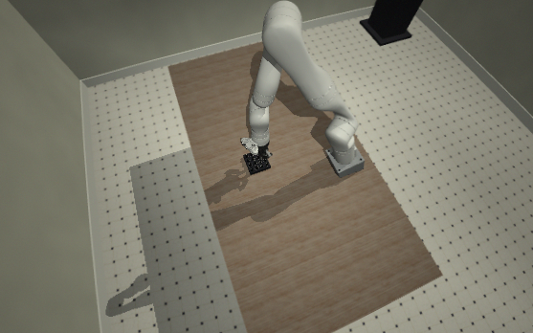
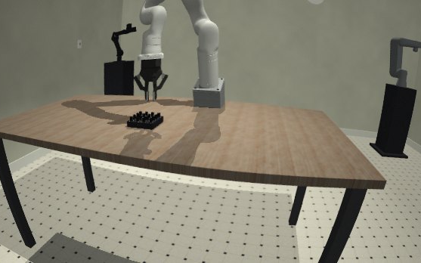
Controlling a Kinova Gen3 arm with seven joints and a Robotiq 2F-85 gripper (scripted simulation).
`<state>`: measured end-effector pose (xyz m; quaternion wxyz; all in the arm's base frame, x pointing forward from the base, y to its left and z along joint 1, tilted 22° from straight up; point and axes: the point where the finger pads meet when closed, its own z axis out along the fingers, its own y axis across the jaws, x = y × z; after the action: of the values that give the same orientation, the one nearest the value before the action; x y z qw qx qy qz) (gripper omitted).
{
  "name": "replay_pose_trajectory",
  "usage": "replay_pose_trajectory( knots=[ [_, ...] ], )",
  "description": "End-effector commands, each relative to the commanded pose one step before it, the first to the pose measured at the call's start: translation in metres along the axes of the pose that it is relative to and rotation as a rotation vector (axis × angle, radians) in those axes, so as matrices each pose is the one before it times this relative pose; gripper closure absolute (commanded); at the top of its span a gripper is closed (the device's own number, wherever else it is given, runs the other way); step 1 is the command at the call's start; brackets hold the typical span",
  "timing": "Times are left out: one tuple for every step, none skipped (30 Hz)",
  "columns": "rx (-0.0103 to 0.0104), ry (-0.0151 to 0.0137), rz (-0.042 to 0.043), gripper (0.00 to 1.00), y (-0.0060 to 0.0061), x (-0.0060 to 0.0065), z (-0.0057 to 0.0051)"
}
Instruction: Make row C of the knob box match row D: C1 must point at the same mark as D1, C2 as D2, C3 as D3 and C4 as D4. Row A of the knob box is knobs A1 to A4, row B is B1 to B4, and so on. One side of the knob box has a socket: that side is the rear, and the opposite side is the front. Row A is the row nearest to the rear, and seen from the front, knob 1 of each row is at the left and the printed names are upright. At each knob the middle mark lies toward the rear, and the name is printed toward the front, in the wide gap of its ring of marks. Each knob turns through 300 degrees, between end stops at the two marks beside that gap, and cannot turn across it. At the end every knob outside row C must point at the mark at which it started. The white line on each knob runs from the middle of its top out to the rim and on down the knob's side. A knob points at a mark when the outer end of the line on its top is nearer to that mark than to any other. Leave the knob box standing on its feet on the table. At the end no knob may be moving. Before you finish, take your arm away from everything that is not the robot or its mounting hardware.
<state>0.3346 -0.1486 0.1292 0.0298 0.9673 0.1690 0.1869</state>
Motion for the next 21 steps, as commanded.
replay_pose_trajectory(
  knots=[
    [-0.00622,0.00414,0.00886,0.81,0.00131,0.00068,0.00042],
    [0.00000,0.00000,-0.00001,0.81,0.00001,0.00002,0.00037],
    [0.00000,-0.00001,-0.00001,0.81,0.00001,0.00002,0.00045],
    [0.00000,0.00000,0.00000,0.81,0.00000,0.00000,0.00000],
    [0.00000,0.00000,0.00000,0.81,0.00000,0.00000,0.00000],
    [0.00000,-0.00002,-0.00001,0.81,0.00001,0.00002,0.00053],
    [0.00001,-0.00003,0.00000,0.81,0.00001,0.00002,0.00061],
    [0.00001,-0.00004,0.00000,0.81,0.00001,0.00002,0.00069],
    [0.00002,-0.00006,0.00001,0.81,0.00001,0.00001,0.00077],
    [-0.00001,0.00002,-0.00002,0.81,0.00001,0.00004,0.00082],
    [-0.00003,0.00008,-0.00004,0.81,0.00002,0.00005,0.00087],
    [-0.00003,0.00006,-0.00003,0.81,0.00002,0.00004,0.00094],
    [-0.00002,0.00004,-0.00001,0.81,0.00002,0.00003,0.00101],
    [-0.00002,0.00001,0.00001,0.81,0.00002,0.00002,0.00108],
    [-0.00004,0.00008,-0.00004,0.81,0.00002,0.00005,0.00113],
    [-0.00005,0.00009,-0.00005,0.81,0.00003,0.00006,0.00117],
    [-0.00003,0.00006,-0.00002,0.81,0.00002,0.00004,0.00123],
    [-0.00002,0.00001,0.00001,0.81,0.00002,0.00002,0.00127],
    [-0.00005,0.00010,-0.00005,0.81,0.00003,0.00007,0.00129],
    [-0.00005,0.00010,-0.00005,0.81,0.00003,0.00006,0.00131],
    [0.00000,0.00000,0.00000,0.81,0.00000,0.00000,0.00000]
  ],
)
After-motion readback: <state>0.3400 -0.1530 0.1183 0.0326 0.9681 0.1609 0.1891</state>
